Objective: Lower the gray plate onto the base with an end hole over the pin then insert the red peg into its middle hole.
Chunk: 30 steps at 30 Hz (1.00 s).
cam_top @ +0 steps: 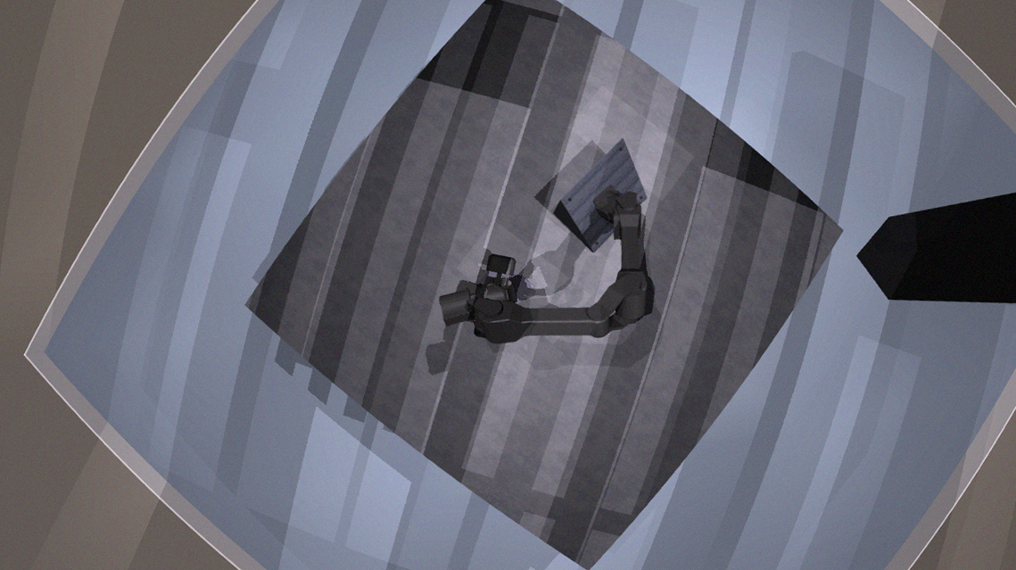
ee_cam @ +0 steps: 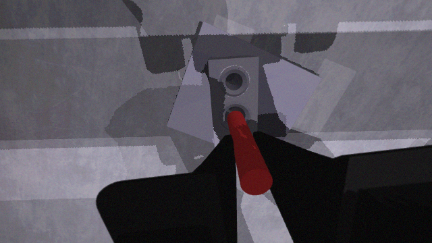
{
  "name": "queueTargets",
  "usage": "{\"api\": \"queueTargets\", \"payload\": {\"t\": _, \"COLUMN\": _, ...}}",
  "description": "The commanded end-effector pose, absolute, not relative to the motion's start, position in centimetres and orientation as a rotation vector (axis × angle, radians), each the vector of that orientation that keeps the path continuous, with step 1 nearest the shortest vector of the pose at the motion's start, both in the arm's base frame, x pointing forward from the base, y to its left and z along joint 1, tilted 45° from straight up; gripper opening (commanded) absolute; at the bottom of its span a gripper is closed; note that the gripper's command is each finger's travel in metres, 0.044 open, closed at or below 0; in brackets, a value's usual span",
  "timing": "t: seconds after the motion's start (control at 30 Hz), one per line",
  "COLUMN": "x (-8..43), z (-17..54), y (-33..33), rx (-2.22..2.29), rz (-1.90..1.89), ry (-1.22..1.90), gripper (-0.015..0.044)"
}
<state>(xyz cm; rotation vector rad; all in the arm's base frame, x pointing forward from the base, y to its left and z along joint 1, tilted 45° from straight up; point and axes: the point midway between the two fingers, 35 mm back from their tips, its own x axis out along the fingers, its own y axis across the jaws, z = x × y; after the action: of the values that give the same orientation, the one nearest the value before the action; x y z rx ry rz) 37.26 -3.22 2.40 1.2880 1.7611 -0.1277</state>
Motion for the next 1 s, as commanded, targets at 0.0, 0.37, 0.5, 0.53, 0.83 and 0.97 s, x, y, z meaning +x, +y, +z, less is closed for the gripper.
{"api": "queueTargets", "payload": {"t": 0.0, "x": 37.26, "z": 1.93, "y": -2.9, "rx": 1.295, "rz": -0.129, "ry": 1.757, "gripper": 0.0}}
{"api": "queueTargets", "payload": {"t": 0.37, "x": 37.21, "z": 1.99, "y": -2.83, "rx": 1.287, "rz": -0.128, "ry": 1.763, "gripper": 0.0}}
{"api": "queueTargets", "payload": {"t": 0.5, "x": 37.21, "z": 1.99, "y": -2.83, "rx": 1.287, "rz": -0.128, "ry": 1.763, "gripper": 0.0}}
{"api": "queueTargets", "payload": {"t": 0.53, "x": 37.21, "z": 1.97, "y": -2.82, "rx": 1.287, "rz": -0.128, "ry": 1.763, "gripper": 0.0}}
{"api": "queueTargets", "payload": {"t": 0.83, "x": 37.38, "z": 1.76, "y": -2.74, "rx": 1.287, "rz": -0.127, "ry": 1.763, "gripper": 0.0}}
{"api": "queueTargets", "payload": {"t": 0.97, "x": 37.27, "z": 1.8, "y": -2.69, "rx": 1.285, "rz": -0.127, "ry": 1.766, "gripper": 0.0}}
